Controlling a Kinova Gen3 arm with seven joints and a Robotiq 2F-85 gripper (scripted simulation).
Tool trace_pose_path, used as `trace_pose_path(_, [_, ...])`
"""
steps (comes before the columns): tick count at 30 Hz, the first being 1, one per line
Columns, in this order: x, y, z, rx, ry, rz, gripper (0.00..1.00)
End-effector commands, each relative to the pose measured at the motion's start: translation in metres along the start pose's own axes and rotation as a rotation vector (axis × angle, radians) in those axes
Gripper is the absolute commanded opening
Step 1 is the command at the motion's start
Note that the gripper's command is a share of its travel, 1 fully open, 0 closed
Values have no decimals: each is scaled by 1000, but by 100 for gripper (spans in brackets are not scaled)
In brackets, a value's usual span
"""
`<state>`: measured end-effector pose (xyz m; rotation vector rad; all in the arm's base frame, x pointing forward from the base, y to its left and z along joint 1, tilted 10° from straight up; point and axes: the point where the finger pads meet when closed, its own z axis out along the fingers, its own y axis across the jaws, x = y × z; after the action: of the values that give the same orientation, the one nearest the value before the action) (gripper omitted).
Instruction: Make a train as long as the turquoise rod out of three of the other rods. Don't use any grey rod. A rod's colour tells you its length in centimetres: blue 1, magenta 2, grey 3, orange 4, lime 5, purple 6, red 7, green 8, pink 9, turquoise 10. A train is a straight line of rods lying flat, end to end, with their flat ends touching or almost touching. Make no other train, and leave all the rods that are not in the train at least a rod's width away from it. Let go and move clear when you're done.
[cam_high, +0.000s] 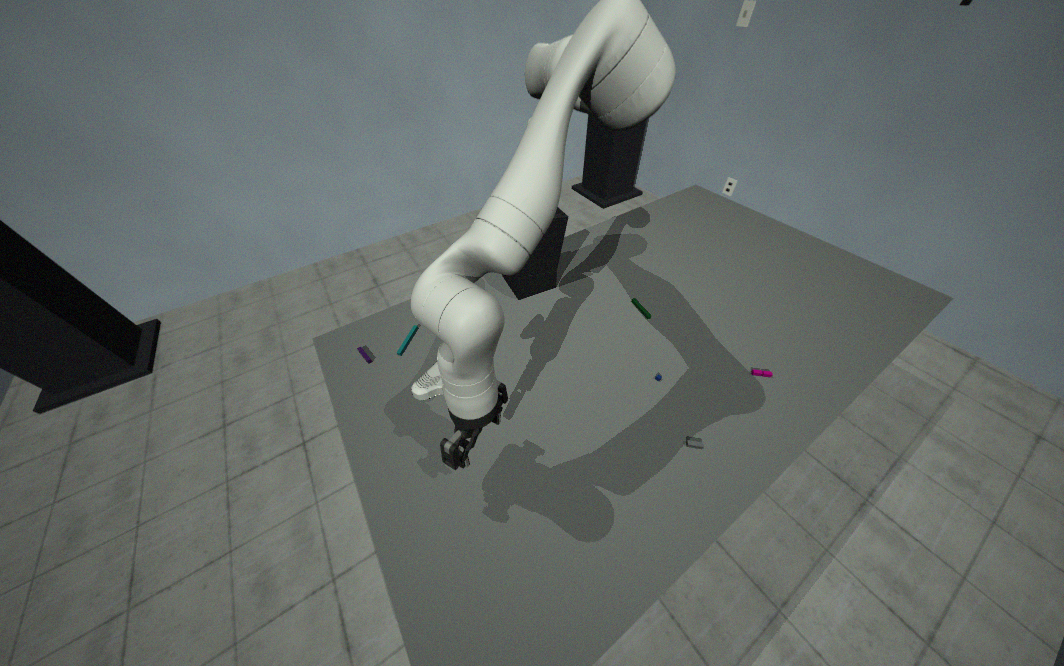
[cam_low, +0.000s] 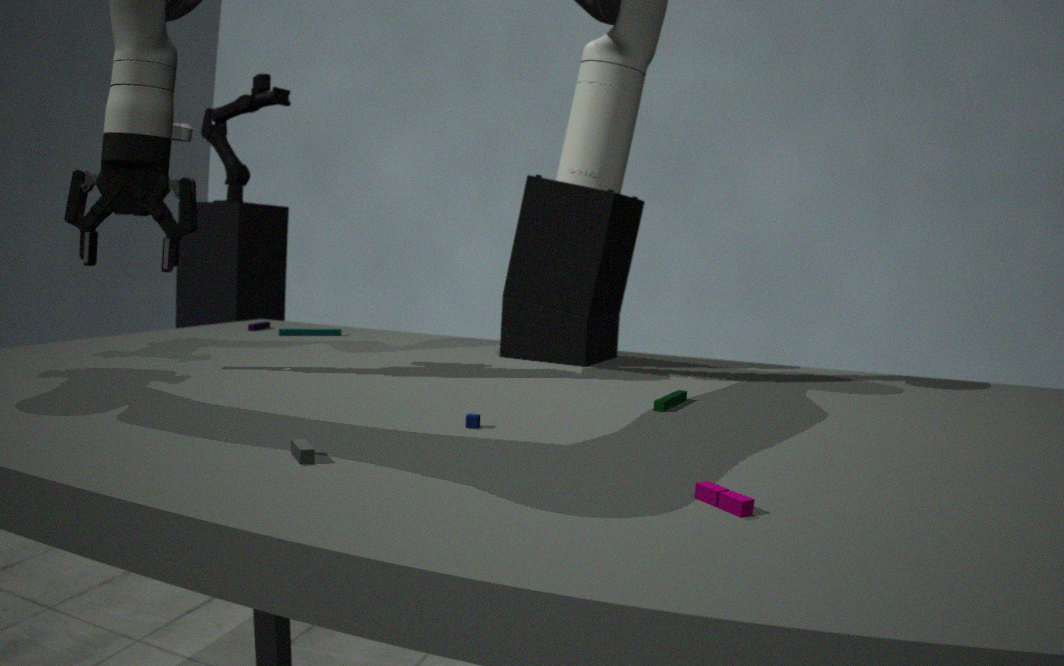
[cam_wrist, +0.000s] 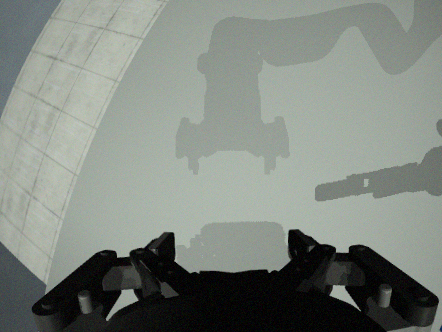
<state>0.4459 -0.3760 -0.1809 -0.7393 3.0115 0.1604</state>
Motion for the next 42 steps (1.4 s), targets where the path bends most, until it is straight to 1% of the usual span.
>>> trace_pose_path(1, [40,-11,2,-3,0,47,100])
trace_pose_path(4, [69,-15,3,-5,1,63,100])
trace_pose_path(6, [69,-15,3,-5,1,63,100])
trace_pose_path(7, [93,-17,5,-7,1,76,100])
trace_pose_path(14, [157,-19,10,-13,0,112,100])
trace_pose_path(21, [223,-12,15,-20,-2,149,100])
trace_pose_path(23, [223,-12,15,-20,-2,149,100])
trace_pose_path(24, [243,-8,17,-22,-3,161,100])
trace_pose_path(25, [255,-6,18,-24,-4,168,100])
trace_pose_path(30, [299,6,22,-29,-7,194,100])
trace_pose_path(36, [352,26,28,-37,-13,227,100])
trace_pose_path(38, [369,34,30,-40,-15,238,100])
trace_pose_path(40, [369,34,30,-40,-15,238,100])
trace_pose_path(42, [388,43,32,-43,-18,251,100])
